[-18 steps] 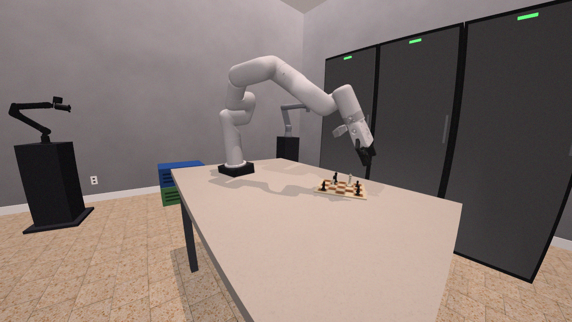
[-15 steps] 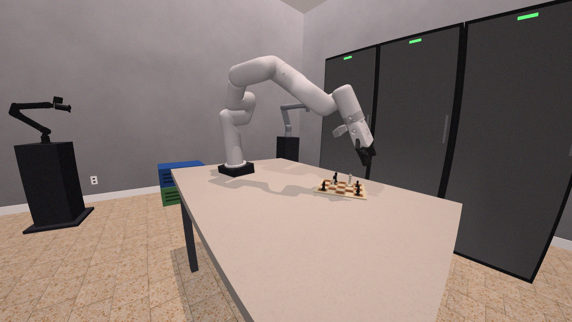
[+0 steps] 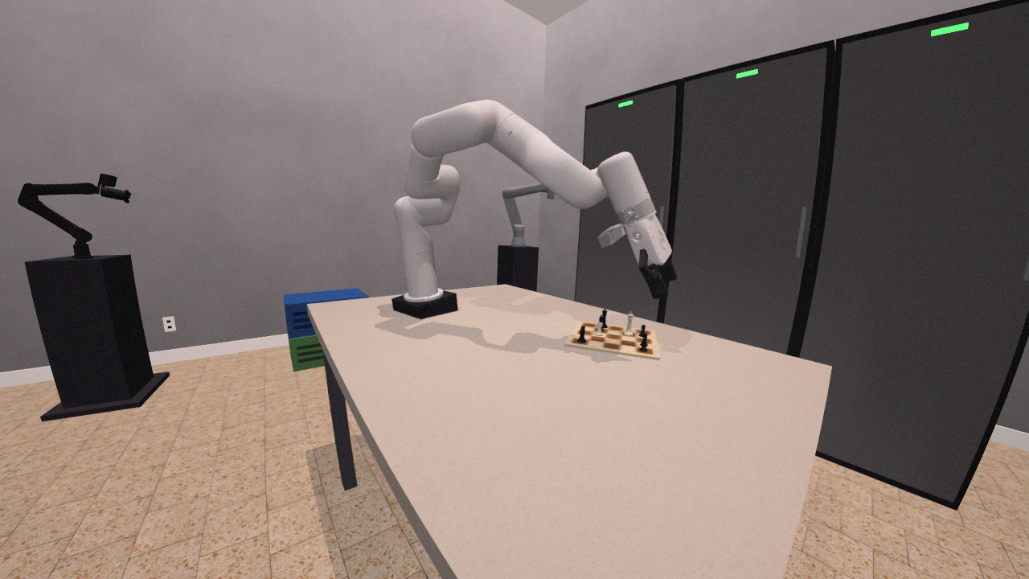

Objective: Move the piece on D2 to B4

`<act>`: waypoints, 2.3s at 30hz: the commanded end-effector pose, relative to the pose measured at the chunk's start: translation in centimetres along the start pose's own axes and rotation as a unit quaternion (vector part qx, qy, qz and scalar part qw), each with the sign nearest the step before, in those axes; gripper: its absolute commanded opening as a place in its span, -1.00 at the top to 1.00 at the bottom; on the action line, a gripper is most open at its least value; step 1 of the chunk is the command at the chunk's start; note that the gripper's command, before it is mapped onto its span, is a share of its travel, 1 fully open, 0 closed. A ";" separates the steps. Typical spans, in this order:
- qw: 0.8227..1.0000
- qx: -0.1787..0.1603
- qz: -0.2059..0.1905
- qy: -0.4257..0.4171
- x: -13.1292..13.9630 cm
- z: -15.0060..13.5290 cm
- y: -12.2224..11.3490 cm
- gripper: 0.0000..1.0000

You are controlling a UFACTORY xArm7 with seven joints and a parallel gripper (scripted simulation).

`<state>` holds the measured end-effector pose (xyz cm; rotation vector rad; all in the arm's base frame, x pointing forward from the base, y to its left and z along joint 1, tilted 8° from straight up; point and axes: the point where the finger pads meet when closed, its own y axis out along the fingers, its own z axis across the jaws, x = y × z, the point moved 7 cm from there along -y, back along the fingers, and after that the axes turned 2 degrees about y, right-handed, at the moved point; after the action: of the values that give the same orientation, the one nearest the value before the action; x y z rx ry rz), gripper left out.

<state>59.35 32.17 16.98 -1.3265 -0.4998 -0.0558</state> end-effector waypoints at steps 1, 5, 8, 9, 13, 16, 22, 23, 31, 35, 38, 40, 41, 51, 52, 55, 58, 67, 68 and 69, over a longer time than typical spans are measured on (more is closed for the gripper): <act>1.000 0.001 -0.003 0.000 0.2 0.1 -0.2 -1.00; 1.000 0.000 -0.002 0.003 0.2 0.1 -0.3 -1.00; 1.000 -0.001 -0.002 0.009 0.2 -0.1 -0.4 -1.00; 1.000 -0.002 -0.001 0.013 0.2 -0.1 -0.4 -1.00; 0.999 -0.007 0.001 0.035 0.1 -0.5 -0.8 -1.00; 0.999 -0.009 0.002 0.042 0.0 -0.7 -0.9 -1.00; 0.994 -0.025 0.008 0.108 -0.2 -2.0 -2.0 -1.00; 0.992 -0.028 0.009 0.123 -0.3 -2.2 -2.3 -1.00; 0.970 -0.055 0.013 0.236 -0.9 -4.4 -4.2 -1.00; 0.957 -0.066 0.014 0.282 -1.2 -5.3 -5.0 -1.00; 0.949 -0.071 0.014 0.307 -1.3 -5.8 -5.5 -1.00; 0.940 -0.077 0.013 0.333 -1.5 -6.3 -5.9 -1.00; 0.929 -0.083 0.013 0.359 -1.7 -6.8 -6.4 -1.00; 0.874 -0.109 0.007 0.474 -2.7 -9.0 -8.7 -1.00; 0.874 -0.109 0.007 0.474 -2.7 -9.0 -8.7 -1.00; 0.856 -0.115 0.005 0.504 -3.0 -9.6 -9.3 -1.00; 0.836 -0.122 0.002 0.534 -3.3 -10.2 -9.9 -1.00; 0.766 -0.140 -0.008 0.627 -4.4 -12.0 -12.0 -1.00; 0.739 -0.146 -0.013 0.658 -4.8 -12.6 -12.7 -1.00; 0.739 -0.146 -0.013 0.658 -4.8 -12.6 -12.7 -1.00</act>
<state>55.67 17.20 23.87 -1.2785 0.6433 -0.9542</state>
